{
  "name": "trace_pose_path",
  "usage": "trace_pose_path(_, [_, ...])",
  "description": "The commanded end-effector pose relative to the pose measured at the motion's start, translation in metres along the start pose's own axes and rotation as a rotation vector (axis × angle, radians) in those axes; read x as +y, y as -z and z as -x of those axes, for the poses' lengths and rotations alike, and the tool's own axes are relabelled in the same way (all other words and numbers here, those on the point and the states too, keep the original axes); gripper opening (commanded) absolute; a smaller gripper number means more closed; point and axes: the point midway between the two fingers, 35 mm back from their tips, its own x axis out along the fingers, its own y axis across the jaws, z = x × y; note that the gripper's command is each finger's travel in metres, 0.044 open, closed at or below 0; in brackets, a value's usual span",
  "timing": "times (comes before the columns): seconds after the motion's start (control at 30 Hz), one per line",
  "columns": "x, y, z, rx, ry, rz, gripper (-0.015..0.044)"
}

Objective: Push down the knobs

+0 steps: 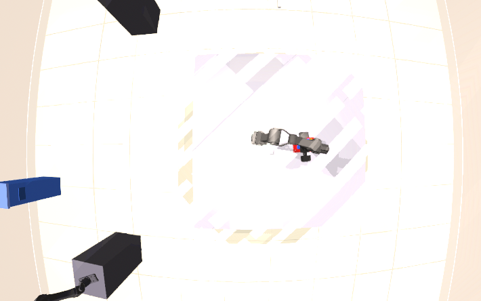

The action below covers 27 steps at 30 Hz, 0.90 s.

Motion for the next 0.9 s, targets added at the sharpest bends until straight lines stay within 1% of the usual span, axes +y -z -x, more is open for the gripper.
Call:
trace_pose_path(0.0, [-0.0003, -0.0001, -0.0012, 0.0, 0.003, -0.004, 0.0])
trace_pose_path(0.87, [-0.0003, -0.0001, -0.0047, 0.0, 0.003, -0.004, 0.0])
